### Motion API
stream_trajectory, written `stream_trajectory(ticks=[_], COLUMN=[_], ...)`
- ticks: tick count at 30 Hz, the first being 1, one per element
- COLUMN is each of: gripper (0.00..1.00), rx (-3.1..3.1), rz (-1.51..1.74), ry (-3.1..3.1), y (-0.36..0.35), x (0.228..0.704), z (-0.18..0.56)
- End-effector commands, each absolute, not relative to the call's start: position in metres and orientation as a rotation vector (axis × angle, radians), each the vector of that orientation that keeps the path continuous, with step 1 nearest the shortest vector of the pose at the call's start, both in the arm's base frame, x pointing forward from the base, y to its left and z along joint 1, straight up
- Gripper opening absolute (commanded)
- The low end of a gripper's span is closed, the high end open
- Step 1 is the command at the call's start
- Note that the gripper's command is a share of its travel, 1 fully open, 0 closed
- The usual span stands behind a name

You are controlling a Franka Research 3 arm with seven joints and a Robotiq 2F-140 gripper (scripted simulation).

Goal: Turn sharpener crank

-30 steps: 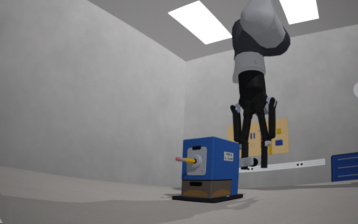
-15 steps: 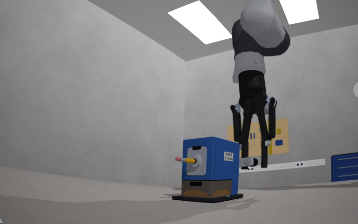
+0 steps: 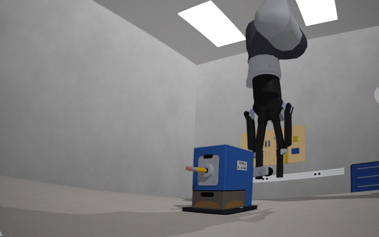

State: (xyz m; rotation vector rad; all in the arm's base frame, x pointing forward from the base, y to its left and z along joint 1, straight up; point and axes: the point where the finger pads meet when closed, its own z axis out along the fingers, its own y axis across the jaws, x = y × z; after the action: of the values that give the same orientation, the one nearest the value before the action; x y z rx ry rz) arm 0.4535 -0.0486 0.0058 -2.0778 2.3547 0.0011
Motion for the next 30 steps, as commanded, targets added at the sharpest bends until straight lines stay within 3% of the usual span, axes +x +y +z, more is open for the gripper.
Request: stream_trajectory(ticks=[1, 30], gripper=[0.39, 0.39], rx=[-2.076, -2.076], rz=[0.000, 0.000], ry=[2.357, 2.357], y=[-0.049, -0.049], x=[0.454, 0.454], z=[0.007, 0.021])
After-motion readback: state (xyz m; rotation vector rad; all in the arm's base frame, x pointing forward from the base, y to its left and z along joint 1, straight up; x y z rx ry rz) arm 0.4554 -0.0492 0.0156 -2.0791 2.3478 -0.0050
